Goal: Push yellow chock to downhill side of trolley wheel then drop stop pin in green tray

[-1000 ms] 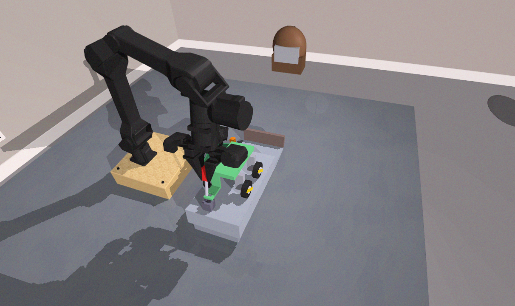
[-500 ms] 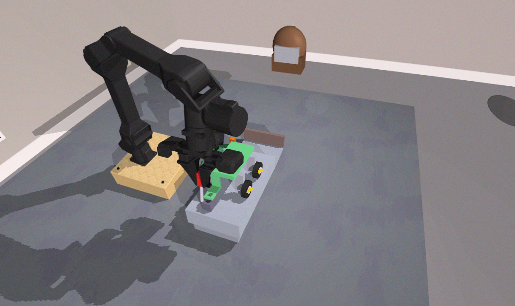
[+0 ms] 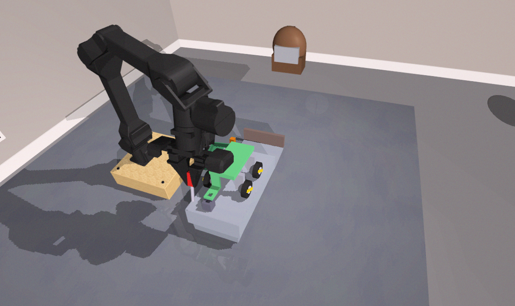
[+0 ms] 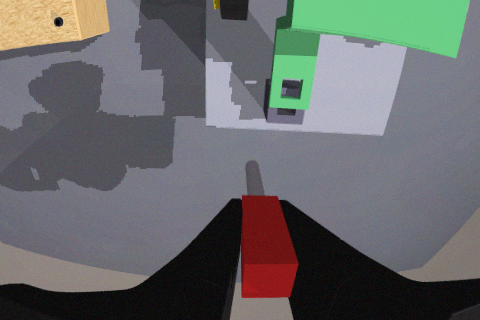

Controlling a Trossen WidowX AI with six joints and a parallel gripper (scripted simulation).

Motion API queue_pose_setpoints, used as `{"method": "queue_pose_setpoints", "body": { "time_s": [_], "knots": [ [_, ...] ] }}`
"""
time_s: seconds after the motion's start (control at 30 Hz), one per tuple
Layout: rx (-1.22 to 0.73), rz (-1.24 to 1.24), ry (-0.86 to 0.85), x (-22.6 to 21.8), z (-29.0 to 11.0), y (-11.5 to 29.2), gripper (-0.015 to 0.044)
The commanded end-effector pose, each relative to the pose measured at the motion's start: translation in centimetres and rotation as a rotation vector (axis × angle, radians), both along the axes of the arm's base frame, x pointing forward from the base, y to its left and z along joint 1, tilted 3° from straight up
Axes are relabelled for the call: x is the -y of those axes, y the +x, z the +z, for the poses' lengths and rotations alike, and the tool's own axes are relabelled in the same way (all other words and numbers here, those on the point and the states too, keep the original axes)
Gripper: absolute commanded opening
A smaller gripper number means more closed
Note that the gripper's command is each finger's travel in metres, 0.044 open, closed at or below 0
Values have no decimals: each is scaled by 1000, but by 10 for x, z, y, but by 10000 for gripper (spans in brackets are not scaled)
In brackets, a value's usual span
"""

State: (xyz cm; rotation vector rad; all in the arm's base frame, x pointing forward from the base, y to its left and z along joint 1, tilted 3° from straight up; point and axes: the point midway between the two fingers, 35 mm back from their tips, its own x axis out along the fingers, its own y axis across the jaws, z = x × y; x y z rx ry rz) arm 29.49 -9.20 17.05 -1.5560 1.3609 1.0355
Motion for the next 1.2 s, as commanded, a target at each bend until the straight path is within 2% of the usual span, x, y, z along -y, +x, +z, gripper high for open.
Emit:
{"method": "queue_pose_setpoints", "body": {
  "time_s": [0.0,0.53,0.7,1.17],
  "knots": [
    [-3,2,2,2,-2,-15,0],
    [-6,2,1,8,-6,-61,0],
    [-7,2,1,8,-6,-63,0],
    [-7,3,6,-41,-14,-63,0]
  ]
}}
